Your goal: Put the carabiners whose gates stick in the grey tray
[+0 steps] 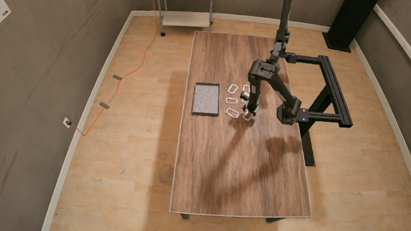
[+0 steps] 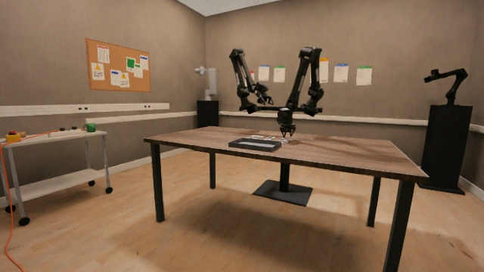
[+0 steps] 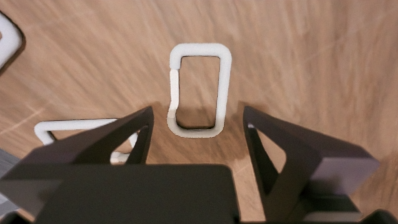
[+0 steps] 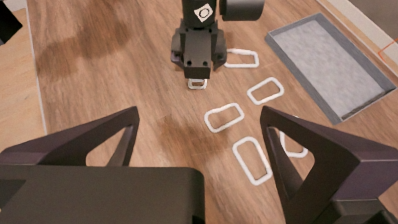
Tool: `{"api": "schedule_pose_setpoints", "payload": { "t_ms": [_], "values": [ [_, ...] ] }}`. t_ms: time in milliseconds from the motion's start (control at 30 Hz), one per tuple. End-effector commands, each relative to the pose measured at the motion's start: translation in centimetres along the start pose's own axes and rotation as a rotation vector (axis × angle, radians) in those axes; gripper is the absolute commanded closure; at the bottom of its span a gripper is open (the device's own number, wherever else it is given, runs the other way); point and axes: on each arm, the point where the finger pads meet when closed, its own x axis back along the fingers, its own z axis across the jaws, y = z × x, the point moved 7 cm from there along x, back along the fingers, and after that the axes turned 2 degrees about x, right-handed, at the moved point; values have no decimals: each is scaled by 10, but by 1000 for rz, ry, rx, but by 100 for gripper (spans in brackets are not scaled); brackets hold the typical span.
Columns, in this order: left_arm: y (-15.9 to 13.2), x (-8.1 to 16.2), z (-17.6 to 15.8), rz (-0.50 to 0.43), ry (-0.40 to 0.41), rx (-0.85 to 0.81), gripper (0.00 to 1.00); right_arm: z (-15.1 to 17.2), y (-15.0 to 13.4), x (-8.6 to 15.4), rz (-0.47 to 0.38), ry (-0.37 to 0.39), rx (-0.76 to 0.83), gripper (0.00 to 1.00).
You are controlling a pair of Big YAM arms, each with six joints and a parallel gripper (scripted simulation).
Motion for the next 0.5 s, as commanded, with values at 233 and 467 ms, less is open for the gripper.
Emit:
{"api": "schedule_pose_setpoints", "payload": {
  "t_ms": [233,467],
  "values": [
    [0,-17,1,1,-4,-2,21,0,14,-4,-39,-4,-11,0],
    [0,-25,1,1,-4,-2,21,0,14,-4,-39,-4,-11,0]
  ]
}}
